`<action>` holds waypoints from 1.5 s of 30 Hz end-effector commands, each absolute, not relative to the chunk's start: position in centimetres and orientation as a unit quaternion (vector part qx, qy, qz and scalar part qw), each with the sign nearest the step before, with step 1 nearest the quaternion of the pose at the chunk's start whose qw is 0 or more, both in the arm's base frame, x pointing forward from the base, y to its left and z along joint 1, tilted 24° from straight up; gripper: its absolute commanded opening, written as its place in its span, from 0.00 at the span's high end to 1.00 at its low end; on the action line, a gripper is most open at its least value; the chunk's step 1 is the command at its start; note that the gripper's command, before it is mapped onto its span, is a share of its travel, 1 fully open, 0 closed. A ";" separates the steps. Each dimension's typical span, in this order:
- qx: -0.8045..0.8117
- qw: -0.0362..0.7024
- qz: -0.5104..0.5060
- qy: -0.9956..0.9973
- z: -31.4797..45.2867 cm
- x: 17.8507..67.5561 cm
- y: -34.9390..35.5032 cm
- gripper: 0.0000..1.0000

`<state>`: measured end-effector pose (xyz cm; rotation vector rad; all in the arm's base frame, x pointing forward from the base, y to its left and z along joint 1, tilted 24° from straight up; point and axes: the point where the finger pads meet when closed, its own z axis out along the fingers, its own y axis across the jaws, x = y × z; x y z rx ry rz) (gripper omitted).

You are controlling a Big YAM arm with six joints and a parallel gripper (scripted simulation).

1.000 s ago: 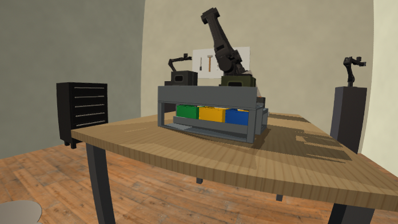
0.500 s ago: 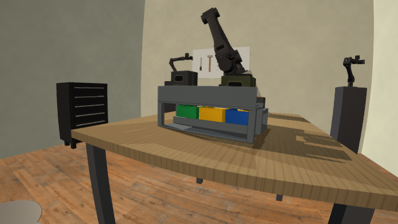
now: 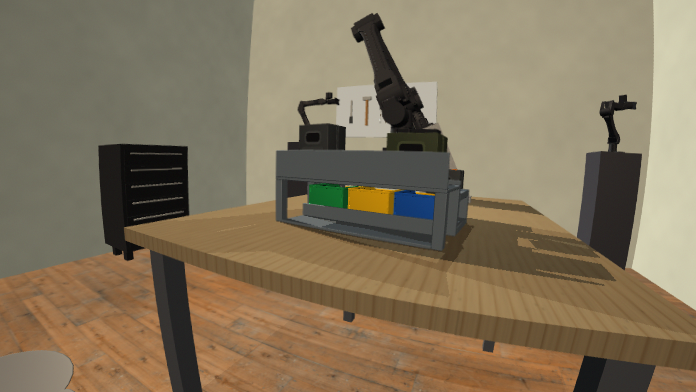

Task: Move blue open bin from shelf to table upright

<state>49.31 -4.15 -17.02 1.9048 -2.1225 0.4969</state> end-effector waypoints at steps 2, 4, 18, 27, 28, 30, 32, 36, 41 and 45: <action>0.650 0.125 0.170 -0.730 -17.4 50.4 -5.2 0.57; 0.650 0.125 0.170 -0.730 -17.4 50.4 -5.2 0.57; 0.650 0.125 0.170 -0.730 -17.4 50.4 -5.2 0.57; 0.650 0.125 0.170 -0.730 -17.4 50.4 -5.2 0.57; 0.650 0.125 0.170 -0.730 -17.4 50.4 -5.2 0.57; 0.650 0.124 0.170 -0.730 -17.4 50.4 -5.1 0.57; 0.650 0.122 0.172 -0.730 -17.4 50.5 -5.1 0.57; 0.650 0.126 0.169 -0.730 -17.8 49.3 -5.2 0.57; 0.651 0.131 0.165 -0.730 -18.0 48.5 -5.2 0.57; 0.651 0.131 0.165 -0.730 -18.0 48.5 -5.2 0.57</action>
